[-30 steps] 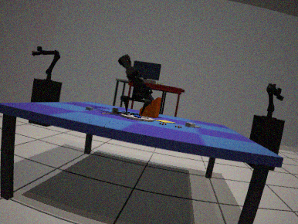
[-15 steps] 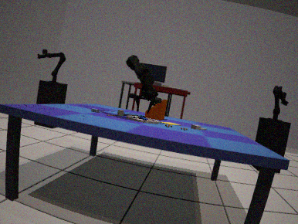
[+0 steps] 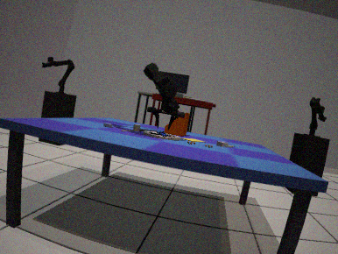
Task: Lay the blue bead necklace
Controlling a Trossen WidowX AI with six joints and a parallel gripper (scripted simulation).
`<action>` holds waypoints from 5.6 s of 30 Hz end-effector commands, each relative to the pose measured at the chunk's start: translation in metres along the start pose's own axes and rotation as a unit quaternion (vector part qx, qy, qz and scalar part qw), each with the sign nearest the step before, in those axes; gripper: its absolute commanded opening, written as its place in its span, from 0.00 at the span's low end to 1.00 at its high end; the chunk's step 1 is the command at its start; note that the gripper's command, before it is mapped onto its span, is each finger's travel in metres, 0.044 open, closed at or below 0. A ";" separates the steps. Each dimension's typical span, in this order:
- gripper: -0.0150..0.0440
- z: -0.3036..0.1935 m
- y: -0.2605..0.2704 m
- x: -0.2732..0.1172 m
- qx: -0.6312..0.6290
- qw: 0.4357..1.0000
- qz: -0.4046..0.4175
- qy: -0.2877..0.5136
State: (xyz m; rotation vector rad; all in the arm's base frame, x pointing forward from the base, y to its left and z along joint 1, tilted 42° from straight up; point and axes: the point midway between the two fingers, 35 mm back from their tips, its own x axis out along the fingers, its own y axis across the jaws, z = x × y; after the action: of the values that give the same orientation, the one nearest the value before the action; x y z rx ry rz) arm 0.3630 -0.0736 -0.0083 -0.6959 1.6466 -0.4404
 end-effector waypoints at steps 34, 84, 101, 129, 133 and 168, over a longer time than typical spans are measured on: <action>0.25 0.001 0.001 0.029 -0.002 1.000 0.002 0.001; 0.25 0.001 0.001 0.029 -0.002 1.000 0.002 0.001; 0.25 -0.008 0.012 0.023 -0.005 1.000 0.000 0.003; 0.79 -0.015 0.022 0.023 -0.006 1.000 0.000 0.001; 0.97 -0.017 0.023 0.023 -0.005 1.000 0.001 0.003; 0.91 -0.015 0.023 0.017 -0.023 1.000 0.001 0.003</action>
State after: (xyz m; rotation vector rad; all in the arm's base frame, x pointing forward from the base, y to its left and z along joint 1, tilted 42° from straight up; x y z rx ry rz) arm 0.3412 -0.0730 -0.0359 -0.7085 1.6586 -0.4294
